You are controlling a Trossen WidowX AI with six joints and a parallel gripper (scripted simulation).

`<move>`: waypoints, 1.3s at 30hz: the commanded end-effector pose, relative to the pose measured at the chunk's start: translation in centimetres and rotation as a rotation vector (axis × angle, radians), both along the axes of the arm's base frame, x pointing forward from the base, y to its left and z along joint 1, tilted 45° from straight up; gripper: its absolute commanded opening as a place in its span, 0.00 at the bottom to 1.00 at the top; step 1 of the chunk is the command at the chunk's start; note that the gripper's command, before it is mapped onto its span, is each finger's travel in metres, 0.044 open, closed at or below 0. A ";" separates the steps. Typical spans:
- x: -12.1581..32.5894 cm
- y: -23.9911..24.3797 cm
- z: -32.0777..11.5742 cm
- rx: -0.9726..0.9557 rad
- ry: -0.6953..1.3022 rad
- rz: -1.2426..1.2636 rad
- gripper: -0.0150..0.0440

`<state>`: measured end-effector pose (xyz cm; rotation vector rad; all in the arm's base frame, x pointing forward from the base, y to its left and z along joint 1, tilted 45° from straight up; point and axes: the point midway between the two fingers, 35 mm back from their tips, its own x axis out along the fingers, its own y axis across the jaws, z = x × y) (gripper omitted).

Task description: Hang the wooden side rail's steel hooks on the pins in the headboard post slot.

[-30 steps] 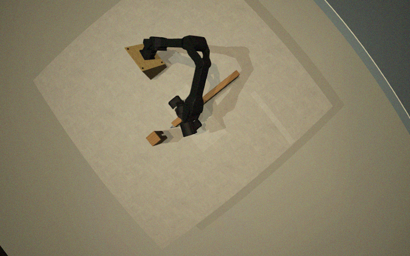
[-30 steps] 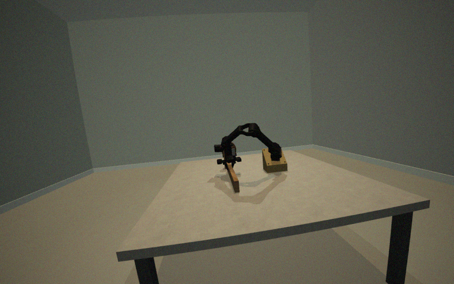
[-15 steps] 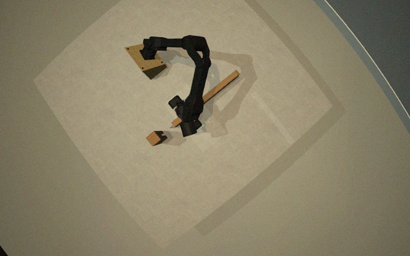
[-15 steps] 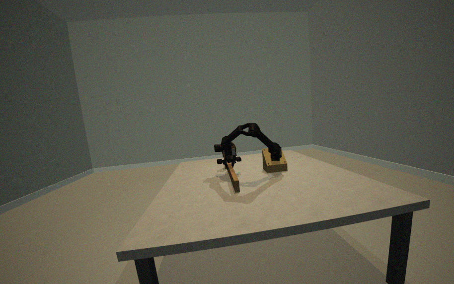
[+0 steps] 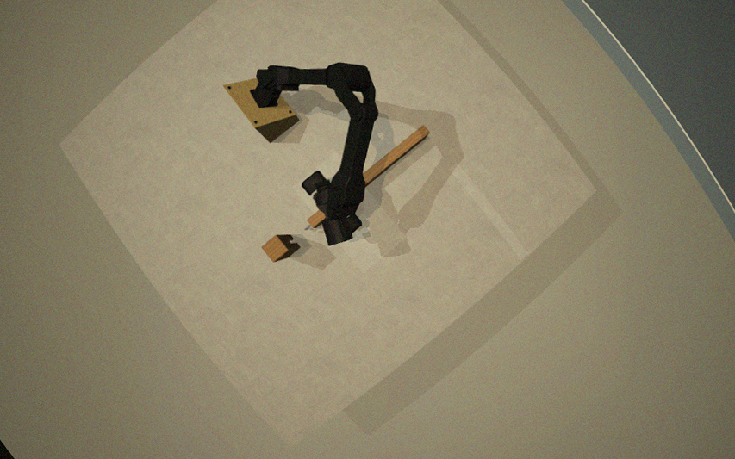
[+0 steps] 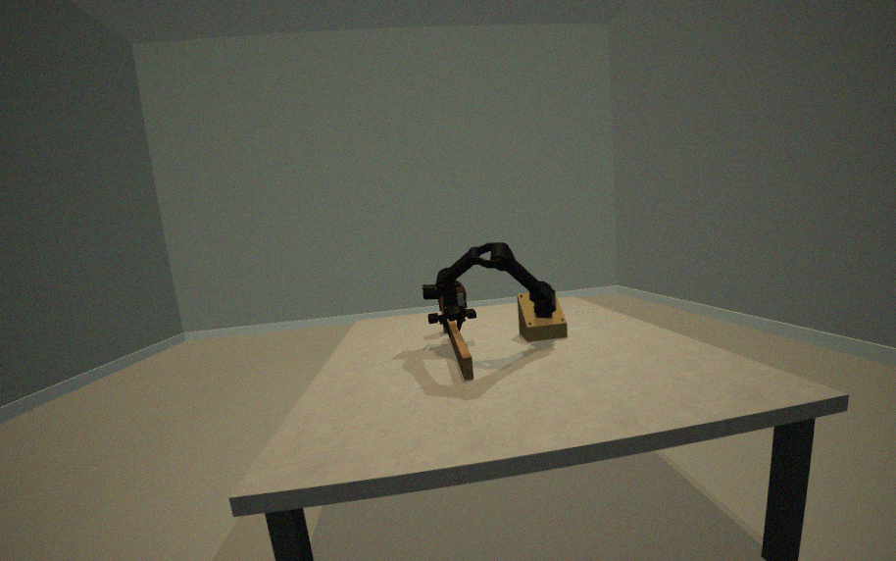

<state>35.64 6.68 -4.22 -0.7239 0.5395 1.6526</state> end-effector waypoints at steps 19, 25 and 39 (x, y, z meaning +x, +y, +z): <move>0.3 -0.5 0.5 0.000 -0.018 0.005 0.25; 0.3 -0.6 0.6 0.000 -0.018 0.005 0.25; 0.4 -0.7 0.7 0.000 -0.018 0.005 0.25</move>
